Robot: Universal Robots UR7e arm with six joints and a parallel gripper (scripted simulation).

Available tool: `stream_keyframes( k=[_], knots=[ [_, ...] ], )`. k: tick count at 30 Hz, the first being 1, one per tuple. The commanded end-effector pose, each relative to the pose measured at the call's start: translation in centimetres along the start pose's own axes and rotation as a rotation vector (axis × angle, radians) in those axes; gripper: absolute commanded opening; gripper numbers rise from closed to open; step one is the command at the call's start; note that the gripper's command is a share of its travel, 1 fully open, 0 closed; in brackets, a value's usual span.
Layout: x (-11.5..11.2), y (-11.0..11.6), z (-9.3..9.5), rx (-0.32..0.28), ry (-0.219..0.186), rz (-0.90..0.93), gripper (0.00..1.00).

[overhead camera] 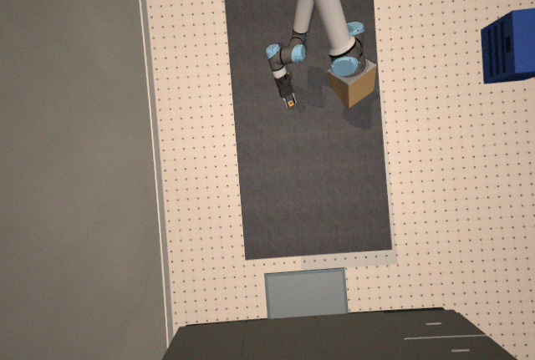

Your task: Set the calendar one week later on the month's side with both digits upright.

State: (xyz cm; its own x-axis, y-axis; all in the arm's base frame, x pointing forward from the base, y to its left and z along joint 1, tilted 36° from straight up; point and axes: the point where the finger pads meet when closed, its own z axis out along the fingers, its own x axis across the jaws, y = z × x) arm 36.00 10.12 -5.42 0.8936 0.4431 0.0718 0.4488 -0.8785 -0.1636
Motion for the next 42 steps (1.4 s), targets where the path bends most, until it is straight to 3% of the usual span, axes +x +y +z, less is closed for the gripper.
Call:
stream_keyframes(
  k=[1,26,37,42],
  knots=[
    [0.0,-0.2,-0.2,0.0,0.001,-0.001,1.0],
    [0.0,-4.6,-4.6,0.0,0.001,-0.001,1.0],
    [0.0,-4.9,-4.9,-0.002,0.001,-0.001,1.0],
    [-0.1,-4.9,-4.8,-0.04,-0.006,-0.002,1.0]
  ],
)
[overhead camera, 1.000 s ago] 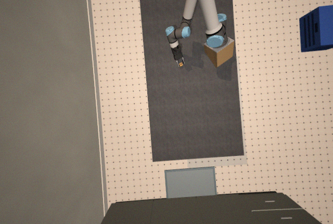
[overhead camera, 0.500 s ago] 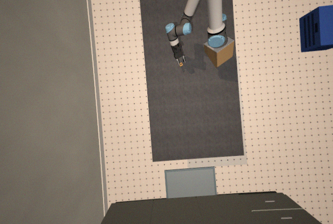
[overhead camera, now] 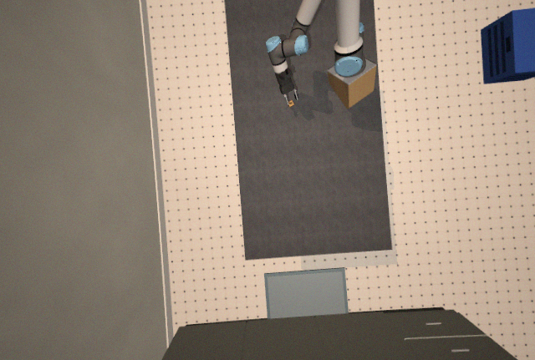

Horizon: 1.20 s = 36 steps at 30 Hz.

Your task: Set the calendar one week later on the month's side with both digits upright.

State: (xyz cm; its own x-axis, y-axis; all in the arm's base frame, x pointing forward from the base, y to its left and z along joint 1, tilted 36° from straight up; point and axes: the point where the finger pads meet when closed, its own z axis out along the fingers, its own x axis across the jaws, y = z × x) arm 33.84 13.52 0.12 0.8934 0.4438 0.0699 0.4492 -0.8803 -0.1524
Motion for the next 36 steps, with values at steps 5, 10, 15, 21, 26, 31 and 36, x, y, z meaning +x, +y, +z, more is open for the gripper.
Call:
stream_keyframes(
  k=[5,10,15,21,26,31,36],
  knots=[
    [-0.1,-0.14,0.17,-0.08,-0.01,-0.003,1.0],
    [-0.08,-0.24,0.16,-0.179,-0.008,-0.003,1.0],
    [0.02,-0.31,0.0,-0.242,0.001,0.0,1.0],
    [0.04,-0.33,-0.03,-0.251,0.003,0.0,1.0],
    [0.01,-0.33,0.01,-0.262,0.0,0.0,1.0],
    [-0.08,-0.36,0.17,-0.314,-0.008,0.0,1.0],
    [-0.12,-0.41,0.26,-0.381,-0.011,0.0,1.0]
  ],
)
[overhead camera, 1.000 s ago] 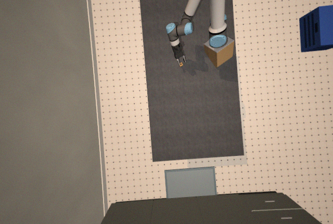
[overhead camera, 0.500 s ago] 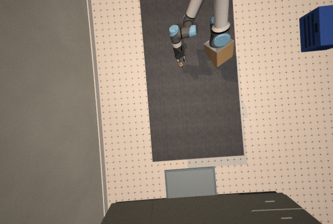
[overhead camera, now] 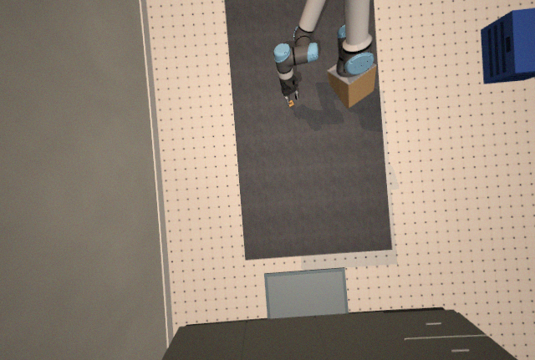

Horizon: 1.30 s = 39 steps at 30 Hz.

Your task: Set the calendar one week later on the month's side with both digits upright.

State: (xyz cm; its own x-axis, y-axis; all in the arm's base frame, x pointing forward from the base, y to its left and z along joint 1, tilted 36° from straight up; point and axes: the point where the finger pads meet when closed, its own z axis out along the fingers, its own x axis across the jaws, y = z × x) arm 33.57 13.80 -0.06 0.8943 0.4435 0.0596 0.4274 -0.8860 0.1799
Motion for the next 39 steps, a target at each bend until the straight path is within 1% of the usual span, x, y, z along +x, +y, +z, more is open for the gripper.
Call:
stream_keyframes(
  k=[1,6,10,13,20,23,27,33,35,39],
  knots=[
    [0.0,-0.08,0.01,-0.046,-0.001,-0.001,1.0],
    [0.07,-0.15,-0.08,-0.127,0.004,0.001,1.0],
    [0.14,-0.19,-0.19,-0.167,0.011,0.002,1.0],
    [0.17,-0.2,-0.23,-0.177,0.013,0.003,1.0],
    [0.16,-0.21,-0.22,-0.181,0.012,0.003,1.0],
    [0.11,-0.22,-0.15,-0.199,0.008,0.003,1.0],
    [0.02,-0.26,-0.01,-0.252,0.001,0.004,1.0],
    [0.02,-0.36,0.03,-0.361,0.001,0.005,1.0],
    [0.02,-0.36,0.03,-0.361,0.001,0.005,1.0],
    [0.11,-0.45,-0.07,-0.417,0.008,0.005,1.0]
  ],
)
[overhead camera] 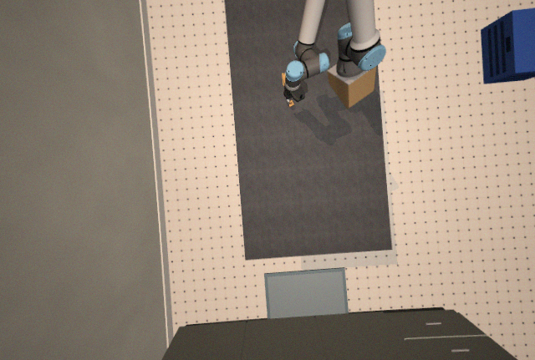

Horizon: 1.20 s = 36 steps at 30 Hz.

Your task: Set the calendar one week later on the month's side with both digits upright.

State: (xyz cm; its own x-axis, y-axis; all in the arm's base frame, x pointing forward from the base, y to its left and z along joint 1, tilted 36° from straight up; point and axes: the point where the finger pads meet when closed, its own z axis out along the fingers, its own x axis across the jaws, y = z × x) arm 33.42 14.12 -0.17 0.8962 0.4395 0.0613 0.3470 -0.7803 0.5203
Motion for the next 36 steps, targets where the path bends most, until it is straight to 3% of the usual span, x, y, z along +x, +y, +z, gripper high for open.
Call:
stream_keyframes(
  k=[1,24,34,35,36],
  knots=[
    [0.1,0.0,-0.2,-0.058,0.009,0.002,1.0],
    [0.2,0.0,-0.2,-0.072,0.012,0.002,1.0],
    [0.1,-0.1,-1.2,-0.072,0.012,-0.008,1.0],
    [0.1,-0.1,-1.2,-0.072,0.012,-0.008,0.87],
    [0.1,-0.1,-1.2,-0.072,0.012,-0.008,0.87]
  ],
)
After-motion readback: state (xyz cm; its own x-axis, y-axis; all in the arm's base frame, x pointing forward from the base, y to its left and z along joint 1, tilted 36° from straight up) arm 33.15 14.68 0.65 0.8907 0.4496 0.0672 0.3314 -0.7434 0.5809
